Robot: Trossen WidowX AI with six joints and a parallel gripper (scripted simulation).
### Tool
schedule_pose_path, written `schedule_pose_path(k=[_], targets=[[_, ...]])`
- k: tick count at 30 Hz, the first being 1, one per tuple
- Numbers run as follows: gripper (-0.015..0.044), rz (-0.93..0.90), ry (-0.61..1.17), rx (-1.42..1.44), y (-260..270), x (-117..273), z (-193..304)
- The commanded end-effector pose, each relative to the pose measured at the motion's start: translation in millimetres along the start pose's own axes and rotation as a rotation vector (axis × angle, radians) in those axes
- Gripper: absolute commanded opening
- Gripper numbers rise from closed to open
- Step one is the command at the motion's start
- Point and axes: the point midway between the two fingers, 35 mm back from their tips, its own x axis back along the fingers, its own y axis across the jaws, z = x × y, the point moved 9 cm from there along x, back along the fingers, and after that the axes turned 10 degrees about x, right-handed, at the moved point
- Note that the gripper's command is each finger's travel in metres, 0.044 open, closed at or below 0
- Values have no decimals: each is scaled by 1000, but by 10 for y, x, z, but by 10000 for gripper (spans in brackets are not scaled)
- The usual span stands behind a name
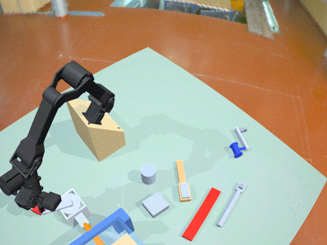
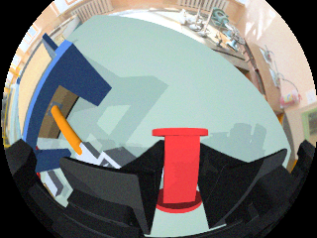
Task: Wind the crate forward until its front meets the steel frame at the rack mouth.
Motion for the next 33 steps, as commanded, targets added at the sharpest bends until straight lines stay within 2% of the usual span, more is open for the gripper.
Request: schedule_pose_path(k=[1,33], targets=[[0,-28,-18,34,146,-65,-146],[0,-33,-18,35,560,-141,-392]])
